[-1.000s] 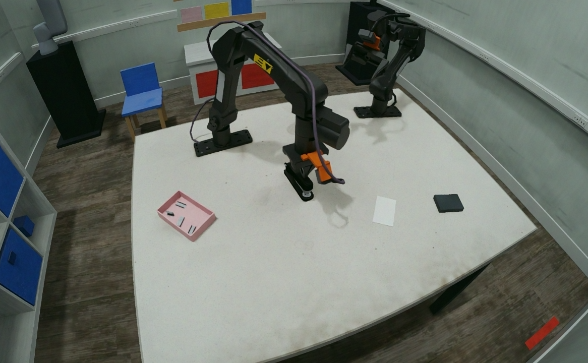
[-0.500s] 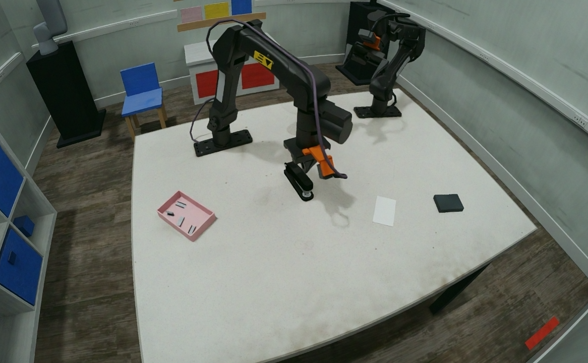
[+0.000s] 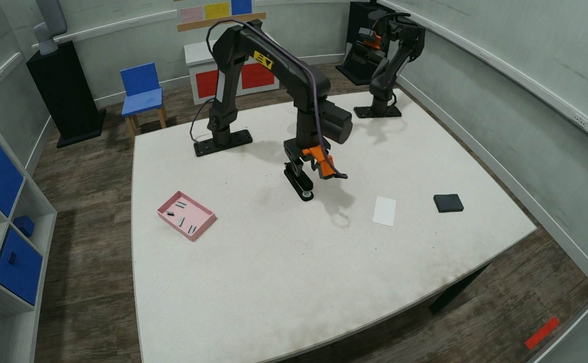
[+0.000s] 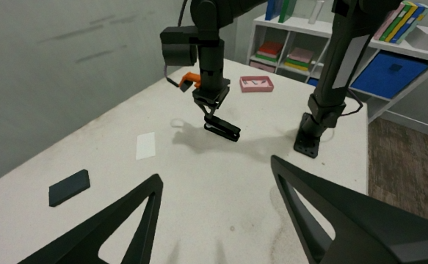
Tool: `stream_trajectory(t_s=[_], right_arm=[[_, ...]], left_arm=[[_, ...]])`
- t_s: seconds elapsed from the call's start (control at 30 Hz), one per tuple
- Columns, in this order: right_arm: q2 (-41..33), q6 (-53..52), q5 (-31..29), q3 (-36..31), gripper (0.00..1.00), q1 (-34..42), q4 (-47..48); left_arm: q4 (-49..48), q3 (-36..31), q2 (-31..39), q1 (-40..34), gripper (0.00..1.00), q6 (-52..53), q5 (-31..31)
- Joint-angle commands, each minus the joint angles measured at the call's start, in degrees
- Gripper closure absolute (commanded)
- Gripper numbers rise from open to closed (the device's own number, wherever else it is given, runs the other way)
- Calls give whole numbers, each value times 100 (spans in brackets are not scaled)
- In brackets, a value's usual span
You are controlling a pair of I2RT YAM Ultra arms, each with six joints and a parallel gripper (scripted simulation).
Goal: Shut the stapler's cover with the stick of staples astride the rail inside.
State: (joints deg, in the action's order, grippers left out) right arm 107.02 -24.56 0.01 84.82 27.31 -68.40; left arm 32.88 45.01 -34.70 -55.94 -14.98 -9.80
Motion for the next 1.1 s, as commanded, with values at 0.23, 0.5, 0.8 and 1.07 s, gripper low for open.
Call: stream_trajectory(t_s=[0.23,0.5,0.8,1.07], right_arm=[[-1319,618,-338,-1246,0,222,1768],[-2797,1227,-373,-2873,0,338,3274],[-3887,1825,-205,-4096,0,308,4578],[-4945,2414,65,-5370,0,192,5850]], left_arm=[[-1189,451,-512,1378,0,578,185],[-2059,857,-1249,3034,0,1003,498],[-2766,1172,-1835,4214,0,1303,776],[-3337,1483,-2391,5418,0,1558,979]])
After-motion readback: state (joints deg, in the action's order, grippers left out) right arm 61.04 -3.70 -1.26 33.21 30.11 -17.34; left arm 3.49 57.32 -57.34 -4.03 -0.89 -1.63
